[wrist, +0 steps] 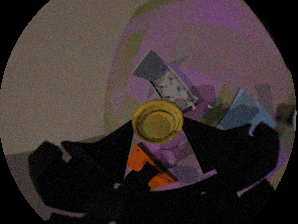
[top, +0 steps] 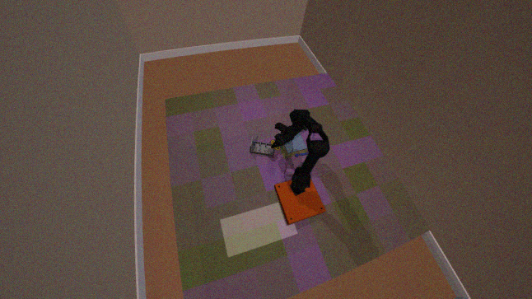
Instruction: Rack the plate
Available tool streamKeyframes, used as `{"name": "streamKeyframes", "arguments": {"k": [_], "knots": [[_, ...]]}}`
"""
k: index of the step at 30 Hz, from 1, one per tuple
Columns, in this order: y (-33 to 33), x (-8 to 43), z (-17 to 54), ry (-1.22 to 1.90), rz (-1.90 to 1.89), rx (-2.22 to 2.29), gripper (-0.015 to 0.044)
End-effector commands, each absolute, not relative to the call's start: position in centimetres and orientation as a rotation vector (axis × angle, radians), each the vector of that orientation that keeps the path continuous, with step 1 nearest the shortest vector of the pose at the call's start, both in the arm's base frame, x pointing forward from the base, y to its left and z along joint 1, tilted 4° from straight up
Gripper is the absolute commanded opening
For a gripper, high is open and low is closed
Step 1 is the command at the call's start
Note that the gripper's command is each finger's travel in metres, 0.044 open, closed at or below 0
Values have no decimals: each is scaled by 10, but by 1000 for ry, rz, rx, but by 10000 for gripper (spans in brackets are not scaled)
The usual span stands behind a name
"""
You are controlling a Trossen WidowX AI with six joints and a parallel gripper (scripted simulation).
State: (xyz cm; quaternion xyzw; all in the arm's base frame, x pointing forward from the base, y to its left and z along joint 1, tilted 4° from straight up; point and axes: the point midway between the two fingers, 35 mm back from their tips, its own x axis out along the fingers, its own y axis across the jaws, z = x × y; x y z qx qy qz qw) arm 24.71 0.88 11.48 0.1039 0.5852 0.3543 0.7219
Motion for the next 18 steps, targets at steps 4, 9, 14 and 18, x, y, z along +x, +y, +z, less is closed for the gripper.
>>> {"name": "streamKeyframes", "arguments": {"k": [4,9,14,18], "knots": [[9,247,106,1147,909,212,0],[9,248,102,1022,981,185,0],[7,250,99,889,1034,153,0],[5,250,97,779,1062,123,0]]}}
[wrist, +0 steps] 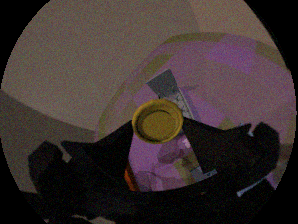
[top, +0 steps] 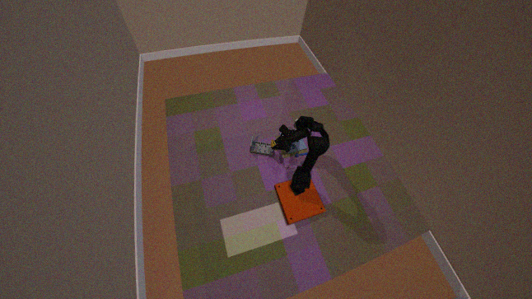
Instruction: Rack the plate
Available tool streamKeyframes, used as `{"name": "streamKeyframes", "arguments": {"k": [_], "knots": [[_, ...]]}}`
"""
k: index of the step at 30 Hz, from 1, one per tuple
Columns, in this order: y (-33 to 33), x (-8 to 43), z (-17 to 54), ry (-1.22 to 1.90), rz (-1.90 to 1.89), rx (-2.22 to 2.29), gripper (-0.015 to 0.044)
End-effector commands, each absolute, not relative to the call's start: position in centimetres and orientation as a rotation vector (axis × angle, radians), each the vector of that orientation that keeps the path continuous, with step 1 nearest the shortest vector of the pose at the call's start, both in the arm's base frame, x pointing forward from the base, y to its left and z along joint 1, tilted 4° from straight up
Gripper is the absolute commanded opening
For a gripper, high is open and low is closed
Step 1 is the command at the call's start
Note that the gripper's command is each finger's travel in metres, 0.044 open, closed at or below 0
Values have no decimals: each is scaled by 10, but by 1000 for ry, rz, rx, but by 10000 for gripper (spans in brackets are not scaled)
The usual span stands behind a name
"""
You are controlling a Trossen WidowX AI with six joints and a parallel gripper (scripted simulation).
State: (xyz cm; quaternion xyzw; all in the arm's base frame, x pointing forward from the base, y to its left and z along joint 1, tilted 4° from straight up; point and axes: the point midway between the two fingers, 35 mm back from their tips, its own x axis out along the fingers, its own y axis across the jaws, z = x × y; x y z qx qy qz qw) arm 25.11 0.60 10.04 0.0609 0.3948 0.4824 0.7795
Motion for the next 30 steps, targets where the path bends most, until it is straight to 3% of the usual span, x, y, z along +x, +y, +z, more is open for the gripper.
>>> {"name": "streamKeyframes", "arguments": {"k": [1,23,30], "knots": [[5,250,97,751,1068,114,0],[-14,251,94,151,990,-138,0],[-16,251,94,114,973,-160,0]]}}
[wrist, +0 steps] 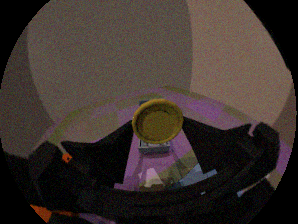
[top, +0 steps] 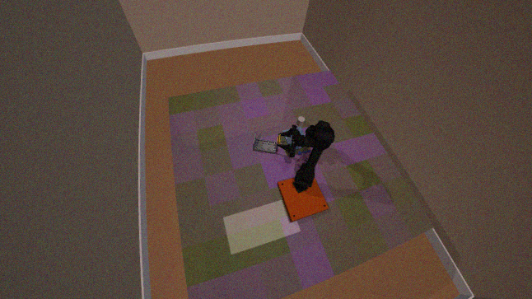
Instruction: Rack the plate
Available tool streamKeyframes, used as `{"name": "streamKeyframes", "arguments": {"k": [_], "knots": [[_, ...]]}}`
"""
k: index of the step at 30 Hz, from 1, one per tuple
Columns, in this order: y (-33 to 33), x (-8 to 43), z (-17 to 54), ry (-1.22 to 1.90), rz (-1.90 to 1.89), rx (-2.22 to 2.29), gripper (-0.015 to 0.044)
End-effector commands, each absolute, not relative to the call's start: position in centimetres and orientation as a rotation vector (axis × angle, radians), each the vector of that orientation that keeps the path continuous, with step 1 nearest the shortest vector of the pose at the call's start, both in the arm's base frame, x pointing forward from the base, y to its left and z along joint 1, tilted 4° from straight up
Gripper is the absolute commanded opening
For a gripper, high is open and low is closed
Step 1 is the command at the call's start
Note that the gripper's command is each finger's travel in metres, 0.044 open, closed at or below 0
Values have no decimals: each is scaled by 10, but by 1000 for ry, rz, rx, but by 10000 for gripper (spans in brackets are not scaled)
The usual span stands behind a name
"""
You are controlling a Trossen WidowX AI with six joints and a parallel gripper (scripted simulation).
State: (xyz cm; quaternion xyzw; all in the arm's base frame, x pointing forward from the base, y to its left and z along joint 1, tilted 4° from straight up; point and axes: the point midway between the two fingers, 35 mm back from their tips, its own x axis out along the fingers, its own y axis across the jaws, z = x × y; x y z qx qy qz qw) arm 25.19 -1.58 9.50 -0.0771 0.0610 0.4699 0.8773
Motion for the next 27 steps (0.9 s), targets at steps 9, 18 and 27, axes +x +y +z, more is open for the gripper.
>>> {"name": "streamKeyframes", "arguments": {"k": [9,18,27], "knots": [[-13,254,84,118,974,-161,0],[-7,258,70,121,974,-169,0],[0,263,64,123,973,-177,0]]}}
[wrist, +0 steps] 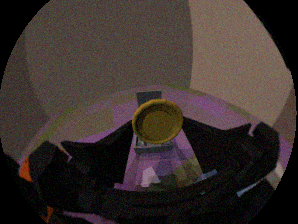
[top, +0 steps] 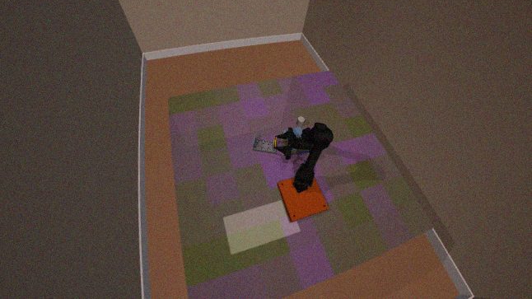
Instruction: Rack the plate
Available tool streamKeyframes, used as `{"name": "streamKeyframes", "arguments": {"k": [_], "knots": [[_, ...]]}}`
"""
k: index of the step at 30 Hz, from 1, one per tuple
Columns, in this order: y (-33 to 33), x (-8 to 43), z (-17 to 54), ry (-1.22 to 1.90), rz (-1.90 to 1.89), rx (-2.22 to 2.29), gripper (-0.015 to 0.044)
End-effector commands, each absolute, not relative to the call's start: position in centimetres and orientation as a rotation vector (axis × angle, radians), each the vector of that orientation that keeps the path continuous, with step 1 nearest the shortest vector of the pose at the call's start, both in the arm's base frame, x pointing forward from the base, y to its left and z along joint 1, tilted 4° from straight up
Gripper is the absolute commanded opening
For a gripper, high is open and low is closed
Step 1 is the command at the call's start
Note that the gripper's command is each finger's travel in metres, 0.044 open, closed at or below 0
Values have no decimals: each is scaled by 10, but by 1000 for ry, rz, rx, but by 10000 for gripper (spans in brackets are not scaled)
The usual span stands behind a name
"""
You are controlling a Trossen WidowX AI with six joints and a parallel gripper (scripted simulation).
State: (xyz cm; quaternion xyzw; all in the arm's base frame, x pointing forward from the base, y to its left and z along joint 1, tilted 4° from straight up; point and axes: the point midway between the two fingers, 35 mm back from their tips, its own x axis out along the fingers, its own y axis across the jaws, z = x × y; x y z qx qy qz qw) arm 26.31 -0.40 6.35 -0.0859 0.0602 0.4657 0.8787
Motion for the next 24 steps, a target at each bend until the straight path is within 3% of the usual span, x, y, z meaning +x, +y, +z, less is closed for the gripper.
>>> {"name": "streamKeyframes", "arguments": {"k": [1,24], "knots": [[1,264,63,123,973,-177,0],[23,273,62,122,970,-181,0]]}}
